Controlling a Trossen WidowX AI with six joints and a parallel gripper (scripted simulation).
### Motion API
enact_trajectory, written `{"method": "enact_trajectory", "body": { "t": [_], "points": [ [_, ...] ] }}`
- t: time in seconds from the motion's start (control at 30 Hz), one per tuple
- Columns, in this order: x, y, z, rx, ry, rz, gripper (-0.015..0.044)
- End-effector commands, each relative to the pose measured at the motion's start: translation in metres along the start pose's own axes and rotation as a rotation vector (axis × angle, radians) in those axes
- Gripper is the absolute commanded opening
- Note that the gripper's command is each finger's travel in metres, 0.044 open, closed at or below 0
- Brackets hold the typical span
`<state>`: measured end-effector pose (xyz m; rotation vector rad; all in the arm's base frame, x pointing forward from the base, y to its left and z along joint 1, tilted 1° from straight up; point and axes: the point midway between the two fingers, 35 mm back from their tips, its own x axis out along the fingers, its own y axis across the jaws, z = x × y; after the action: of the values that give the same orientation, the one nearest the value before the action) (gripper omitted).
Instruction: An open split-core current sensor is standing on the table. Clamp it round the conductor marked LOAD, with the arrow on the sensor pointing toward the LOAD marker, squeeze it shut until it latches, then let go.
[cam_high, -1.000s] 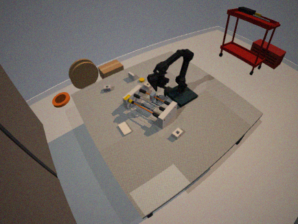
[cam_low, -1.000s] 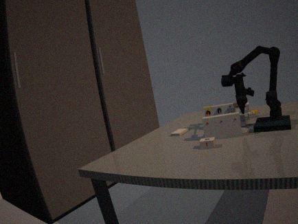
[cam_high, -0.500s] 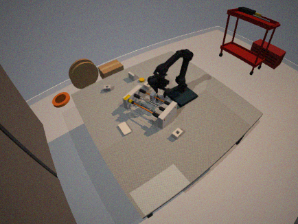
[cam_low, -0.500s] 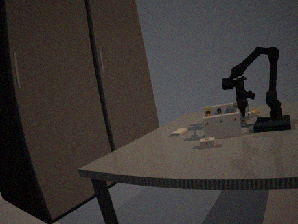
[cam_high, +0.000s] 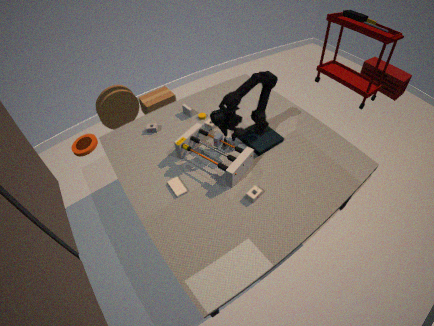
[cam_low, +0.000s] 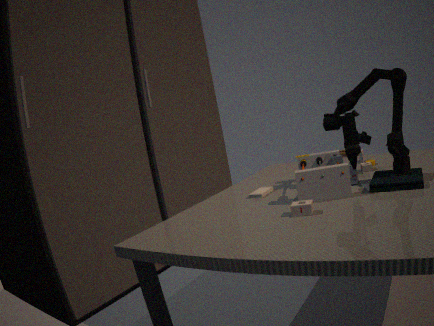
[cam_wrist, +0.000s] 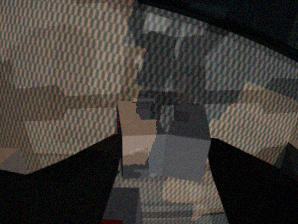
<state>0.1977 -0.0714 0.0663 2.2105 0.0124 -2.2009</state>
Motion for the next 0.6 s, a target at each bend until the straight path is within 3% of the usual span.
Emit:
{"method": "enact_trajectory", "body": {
  "t": [0.0, 0.2, 0.57],
  "points": [
    [-0.002, 0.000, 0.000, 0.000, 0.000, -0.001, 0.0150],
    [-0.024, 0.001, -0.004, 0.001, 0.000, -0.002, 0.0000],
    [-0.075, 0.002, -0.005, 0.002, -0.001, -0.004, 0.0000]
  ]
}}
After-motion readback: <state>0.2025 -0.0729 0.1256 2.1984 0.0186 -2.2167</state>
